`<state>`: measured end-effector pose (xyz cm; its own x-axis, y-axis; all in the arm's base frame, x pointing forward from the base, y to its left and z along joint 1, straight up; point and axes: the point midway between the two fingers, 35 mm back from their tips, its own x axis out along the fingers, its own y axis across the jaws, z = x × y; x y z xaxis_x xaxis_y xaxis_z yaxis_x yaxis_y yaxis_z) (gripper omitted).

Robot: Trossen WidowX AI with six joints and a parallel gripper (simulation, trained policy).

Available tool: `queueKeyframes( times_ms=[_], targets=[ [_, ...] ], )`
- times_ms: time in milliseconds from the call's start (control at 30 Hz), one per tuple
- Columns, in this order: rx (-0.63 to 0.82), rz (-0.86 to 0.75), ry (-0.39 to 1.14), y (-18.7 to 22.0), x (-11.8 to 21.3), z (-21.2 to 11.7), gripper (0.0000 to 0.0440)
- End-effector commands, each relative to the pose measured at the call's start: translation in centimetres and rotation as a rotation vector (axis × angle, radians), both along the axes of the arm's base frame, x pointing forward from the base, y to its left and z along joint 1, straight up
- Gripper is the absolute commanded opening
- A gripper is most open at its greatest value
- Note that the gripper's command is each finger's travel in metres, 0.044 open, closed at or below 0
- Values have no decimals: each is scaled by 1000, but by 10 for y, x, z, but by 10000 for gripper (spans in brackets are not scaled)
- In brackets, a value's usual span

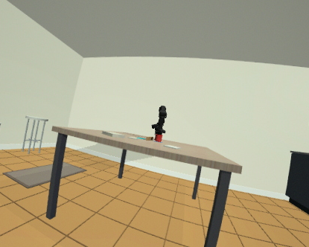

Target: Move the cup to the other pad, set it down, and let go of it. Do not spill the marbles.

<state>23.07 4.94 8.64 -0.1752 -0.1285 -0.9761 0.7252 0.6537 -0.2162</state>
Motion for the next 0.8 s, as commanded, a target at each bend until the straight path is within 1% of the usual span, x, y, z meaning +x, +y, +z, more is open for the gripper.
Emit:
queueKeyframes(
  times_ms=[0, 67, 100, 300, 333, 367, 767],
  targets=[
    [-3, 29, 18, -1, -3, -16, 173],
    [1, 44, 22, 0, -4, -23, 173],
    [4, 53, 22, 0, -5, -25, 162],
    [9, 103, 11, -2, -4, -34, 28],
    [10, 108, 9, -3, -4, -34, 10],
    [10, 112, 4, -3, -4, -33, 2],
    [27, 104, -39, -5, -1, -19, 0]
  ],
)
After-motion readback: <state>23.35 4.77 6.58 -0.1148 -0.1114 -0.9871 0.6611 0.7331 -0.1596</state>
